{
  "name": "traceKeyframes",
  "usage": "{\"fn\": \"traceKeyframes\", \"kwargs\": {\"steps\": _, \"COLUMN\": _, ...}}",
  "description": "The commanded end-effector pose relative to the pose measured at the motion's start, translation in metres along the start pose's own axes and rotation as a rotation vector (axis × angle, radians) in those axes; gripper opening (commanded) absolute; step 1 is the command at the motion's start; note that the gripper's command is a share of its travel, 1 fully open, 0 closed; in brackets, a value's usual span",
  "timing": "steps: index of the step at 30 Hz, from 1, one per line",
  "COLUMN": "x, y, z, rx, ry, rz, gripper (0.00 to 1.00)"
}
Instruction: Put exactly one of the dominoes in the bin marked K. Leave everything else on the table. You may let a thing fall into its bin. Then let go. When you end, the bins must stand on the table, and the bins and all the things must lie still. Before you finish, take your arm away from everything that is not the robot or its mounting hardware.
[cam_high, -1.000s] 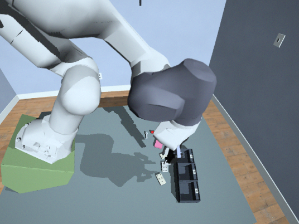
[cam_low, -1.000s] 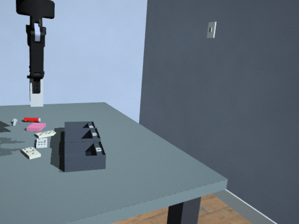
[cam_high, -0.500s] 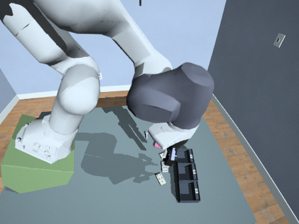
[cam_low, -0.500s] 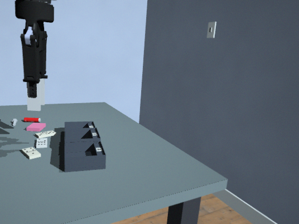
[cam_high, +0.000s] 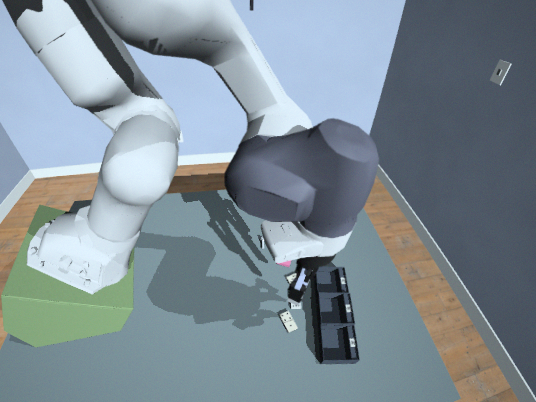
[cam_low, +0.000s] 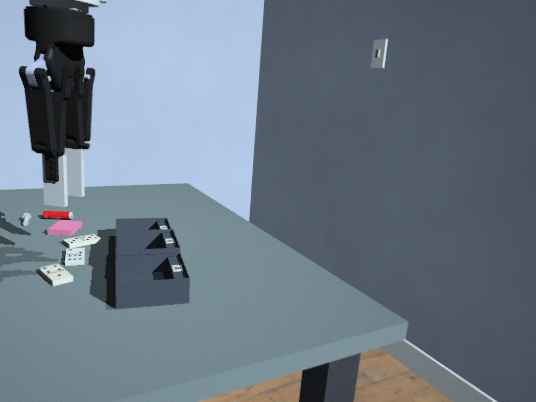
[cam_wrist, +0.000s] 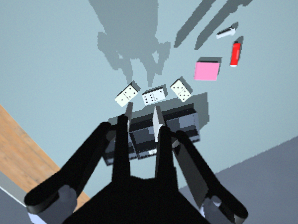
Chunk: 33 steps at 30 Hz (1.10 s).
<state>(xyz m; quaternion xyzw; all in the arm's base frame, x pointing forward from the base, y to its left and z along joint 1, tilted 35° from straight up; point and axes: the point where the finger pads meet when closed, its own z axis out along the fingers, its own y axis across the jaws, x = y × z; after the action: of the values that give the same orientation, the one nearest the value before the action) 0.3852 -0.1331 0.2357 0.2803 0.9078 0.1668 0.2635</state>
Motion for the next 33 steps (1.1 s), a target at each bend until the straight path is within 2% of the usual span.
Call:
{"fn": "traceKeyframes", "kwargs": {"steps": 1, "x": -0.003, "y": -0.004, "z": 0.005, "rx": 0.007, "ry": -0.017, "rz": 0.156, "gripper": 0.25}}
{"fn": "traceKeyframes", "kwargs": {"steps": 13, "x": -0.003, "y": -0.013, "z": 0.011, "rx": 0.022, "ry": -0.033, "rz": 0.387, "gripper": 0.25}}
{"fn": "traceKeyframes", "kwargs": {"steps": 16, "x": -0.003, "y": -0.013, "z": 0.011, "rx": 0.022, "ry": -0.035, "rz": 0.399, "gripper": 0.25}}
{"fn": "traceKeyframes", "kwargs": {"steps": 18, "x": -0.003, "y": -0.022, "z": 0.017, "rx": 0.028, "ry": -0.039, "rz": 0.468, "gripper": 0.25}}
{"fn": "traceKeyframes", "kwargs": {"steps": 22, "x": -0.003, "y": -0.022, "z": 0.017, "rx": 0.034, "ry": -0.047, "rz": 0.548, "gripper": 0.25}}
{"fn": "traceKeyframes", "kwargs": {"steps": 24, "x": -0.001, "y": -0.033, "z": 0.024, "rx": 0.039, "ry": -0.048, "rz": 0.586, "gripper": 0.25}}
{"fn": "traceKeyframes", "kwargs": {"steps": 30, "x": -0.003, "y": -0.034, "z": 0.024, "rx": 0.046, "ry": -0.063, "rz": 0.705, "gripper": 0.25}}
{"fn": "traceKeyframes", "kwargs": {"steps": 33, "x": -0.003, "y": -0.034, "z": 0.024, "rx": 0.046, "ry": -0.063, "rz": 0.705, "gripper": 0.25}}
